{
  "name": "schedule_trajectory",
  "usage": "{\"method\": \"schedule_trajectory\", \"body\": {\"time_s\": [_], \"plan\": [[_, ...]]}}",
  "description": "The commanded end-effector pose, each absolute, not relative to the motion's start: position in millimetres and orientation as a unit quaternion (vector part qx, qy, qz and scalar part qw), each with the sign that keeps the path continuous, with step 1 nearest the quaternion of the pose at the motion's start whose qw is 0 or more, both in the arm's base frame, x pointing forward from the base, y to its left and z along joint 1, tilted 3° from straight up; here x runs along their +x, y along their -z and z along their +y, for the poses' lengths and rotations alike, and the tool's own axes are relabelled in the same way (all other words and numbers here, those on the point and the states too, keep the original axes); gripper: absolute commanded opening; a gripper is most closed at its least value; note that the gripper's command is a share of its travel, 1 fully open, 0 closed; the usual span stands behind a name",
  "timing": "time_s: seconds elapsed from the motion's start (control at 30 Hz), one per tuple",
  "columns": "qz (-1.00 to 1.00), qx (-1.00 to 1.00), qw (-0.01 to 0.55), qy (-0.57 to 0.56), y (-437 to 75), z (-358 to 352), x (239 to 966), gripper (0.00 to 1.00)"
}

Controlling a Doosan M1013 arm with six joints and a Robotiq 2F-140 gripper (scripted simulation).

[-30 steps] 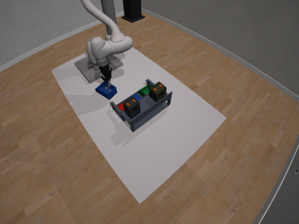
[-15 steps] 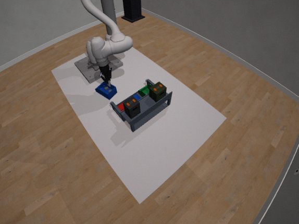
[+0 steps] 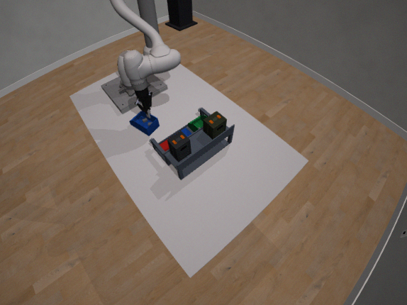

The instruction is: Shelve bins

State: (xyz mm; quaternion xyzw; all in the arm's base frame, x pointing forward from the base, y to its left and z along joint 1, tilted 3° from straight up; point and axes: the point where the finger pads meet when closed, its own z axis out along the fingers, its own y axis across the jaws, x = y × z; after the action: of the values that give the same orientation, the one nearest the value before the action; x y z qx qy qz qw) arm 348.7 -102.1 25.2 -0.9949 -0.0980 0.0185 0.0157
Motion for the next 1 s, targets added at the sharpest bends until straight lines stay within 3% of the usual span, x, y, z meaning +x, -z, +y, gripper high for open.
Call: {"method": "schedule_trajectory", "body": {"time_s": [0.0, 0.97], "plan": [[-0.098, -0.995, 0.016, -0.019, -25.4, -102.1, 348.7, 0.10], [-0.098, -0.995, 0.016, -0.019, -49.4, -102.8, 349.6, 0.10]]}}
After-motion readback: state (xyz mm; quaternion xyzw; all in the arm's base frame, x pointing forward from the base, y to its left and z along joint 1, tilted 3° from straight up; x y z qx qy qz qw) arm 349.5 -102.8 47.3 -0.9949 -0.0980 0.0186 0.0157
